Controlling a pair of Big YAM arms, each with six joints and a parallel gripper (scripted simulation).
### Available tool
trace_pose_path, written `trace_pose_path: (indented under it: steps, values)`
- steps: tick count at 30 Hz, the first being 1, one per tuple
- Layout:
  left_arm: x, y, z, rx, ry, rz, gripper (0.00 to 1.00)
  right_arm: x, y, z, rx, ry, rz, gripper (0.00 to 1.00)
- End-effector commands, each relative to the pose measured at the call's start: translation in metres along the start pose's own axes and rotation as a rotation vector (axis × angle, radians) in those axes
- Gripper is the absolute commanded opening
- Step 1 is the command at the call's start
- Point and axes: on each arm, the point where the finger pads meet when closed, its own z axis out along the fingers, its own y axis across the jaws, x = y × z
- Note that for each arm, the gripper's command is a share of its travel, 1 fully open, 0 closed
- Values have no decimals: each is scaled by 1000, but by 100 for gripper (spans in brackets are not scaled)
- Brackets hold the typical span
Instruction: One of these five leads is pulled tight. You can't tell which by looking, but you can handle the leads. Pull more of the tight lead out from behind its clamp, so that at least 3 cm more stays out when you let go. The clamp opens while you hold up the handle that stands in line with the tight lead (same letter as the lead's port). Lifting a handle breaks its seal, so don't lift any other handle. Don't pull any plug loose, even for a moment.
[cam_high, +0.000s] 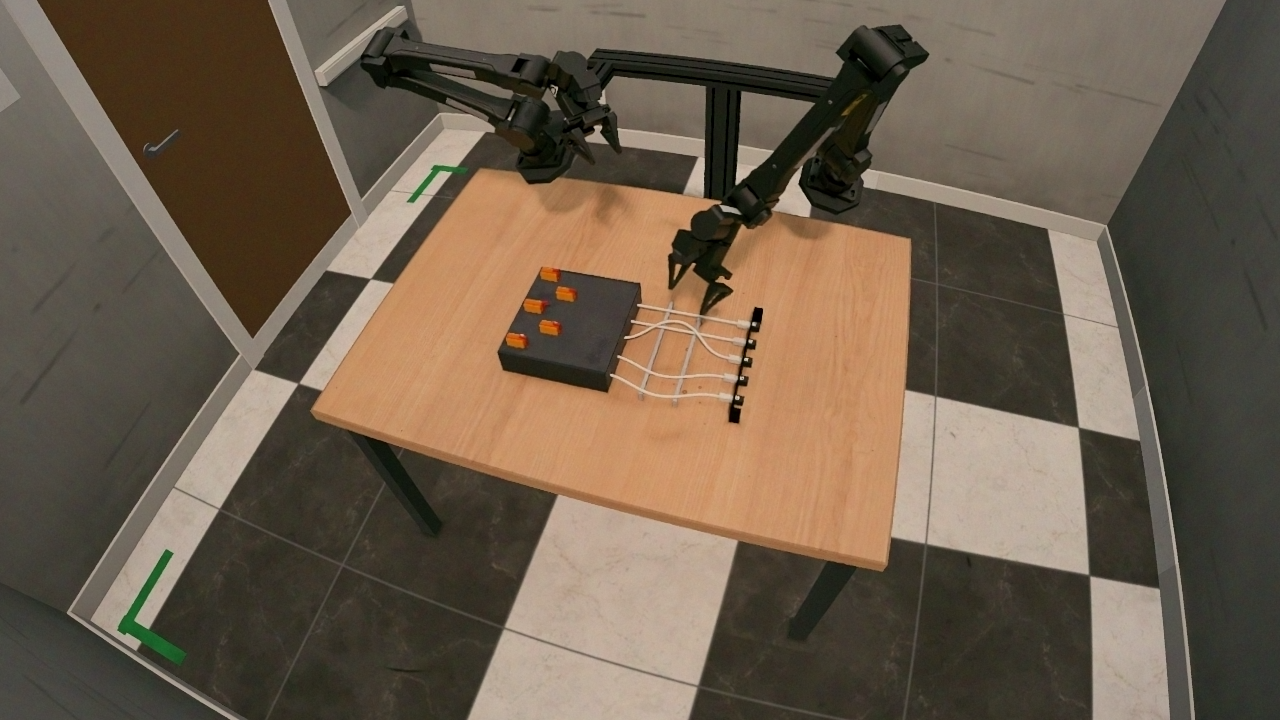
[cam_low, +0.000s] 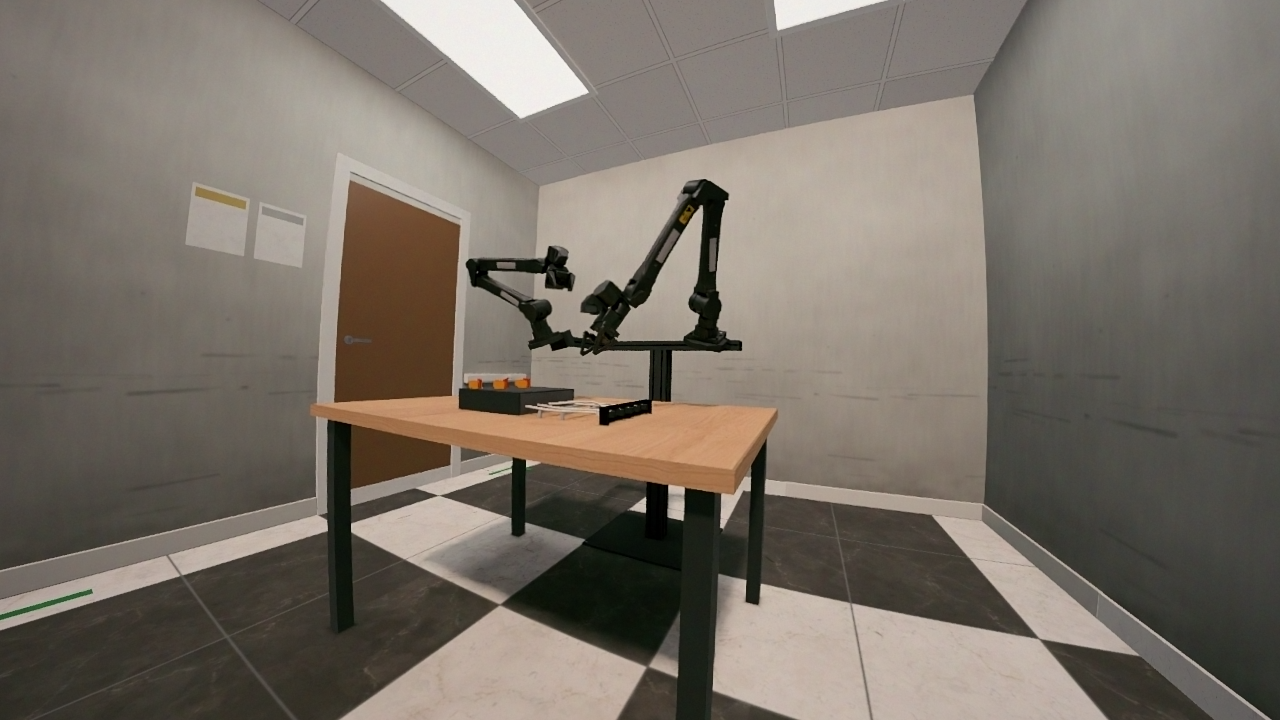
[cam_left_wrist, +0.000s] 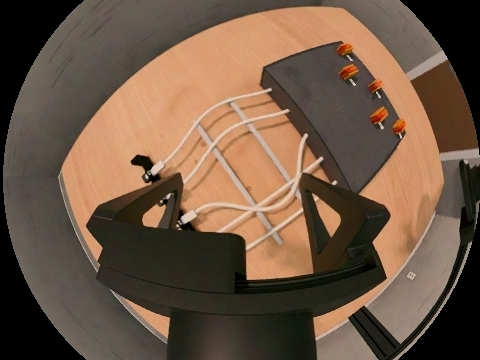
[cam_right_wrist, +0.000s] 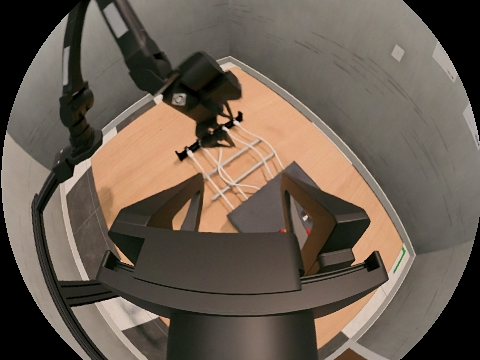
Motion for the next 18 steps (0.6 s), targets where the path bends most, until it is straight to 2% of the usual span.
trace_pose_path:
  steps: [1, 7, 11, 12, 14, 17, 18]
  values:
    - [-5, 47, -13, -57, -39, -35, 100, -31, -29, 16, 59, -14, 62, 64]
    - [18, 147, -44, -151, -46, -149, 100, -25, -98, 60, 161, 53, 158, 64]
    - [13, 213, -64, -219, -94, -226, 100, -12, -158, 84, 238, 89, 229, 64]
    - [15, 226, -68, -231, -99, -242, 100, -6, -175, 88, 261, 99, 248, 64]
    - [15, 226, -68, -231, -99, -242, 100, -6, -175, 88, 261, 99, 248, 64]
    - [26, 260, -76, -259, -98, -289, 100, 14, -228, 97, 331, 123, 304, 64]
    - [23, 275, -85, -278, -119, -302, 100, 21, -245, 98, 354, 130, 322, 64]
